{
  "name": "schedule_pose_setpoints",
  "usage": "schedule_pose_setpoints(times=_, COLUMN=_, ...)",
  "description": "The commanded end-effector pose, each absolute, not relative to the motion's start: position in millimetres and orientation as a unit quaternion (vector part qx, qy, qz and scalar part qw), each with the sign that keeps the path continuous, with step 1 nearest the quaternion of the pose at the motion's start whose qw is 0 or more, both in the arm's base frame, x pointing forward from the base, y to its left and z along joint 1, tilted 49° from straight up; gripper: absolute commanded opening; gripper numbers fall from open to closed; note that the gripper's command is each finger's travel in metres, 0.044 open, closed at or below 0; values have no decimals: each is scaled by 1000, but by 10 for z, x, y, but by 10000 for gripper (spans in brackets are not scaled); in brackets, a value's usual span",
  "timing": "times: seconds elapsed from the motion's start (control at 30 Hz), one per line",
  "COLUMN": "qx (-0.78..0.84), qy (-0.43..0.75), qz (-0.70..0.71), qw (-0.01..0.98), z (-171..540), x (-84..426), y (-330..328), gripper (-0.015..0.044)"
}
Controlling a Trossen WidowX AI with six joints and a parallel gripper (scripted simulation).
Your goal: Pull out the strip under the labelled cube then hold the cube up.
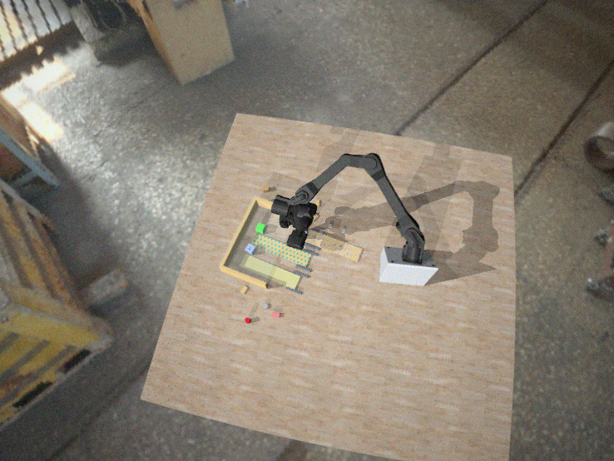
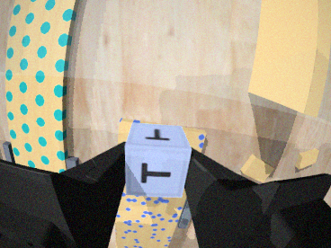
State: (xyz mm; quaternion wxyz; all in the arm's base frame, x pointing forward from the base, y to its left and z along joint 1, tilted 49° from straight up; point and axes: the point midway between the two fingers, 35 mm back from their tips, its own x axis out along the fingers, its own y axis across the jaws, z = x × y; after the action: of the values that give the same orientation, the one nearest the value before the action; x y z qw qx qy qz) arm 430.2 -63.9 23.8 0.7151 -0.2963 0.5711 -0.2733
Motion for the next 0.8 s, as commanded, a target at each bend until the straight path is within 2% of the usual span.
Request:
schedule_pose_setpoints(times=0.0, qx=-296, qy=571, qz=-273, qw=715, z=243, x=4304, y=-633, gripper=125)
schedule_pose_setpoints(times=0.07, qx=-296, qy=571, qz=-273, qw=715, z=243, x=4304, y=-633, gripper=111)
schedule_pose_setpoints(times=0.2, qx=-296, qy=571, qz=-273, qw=715, z=250, x=4276, y=-617, gripper=6)
schedule_pose_setpoints(times=0.23, qx=-296, qy=571, qz=-273, qw=715, z=258, x=4241, y=-598, gripper=0)
schedule_pose_setpoints(times=0.77, qx=-297, qy=574, qz=-269, qw=714, z=367, x=3634, y=-350, gripper=0)
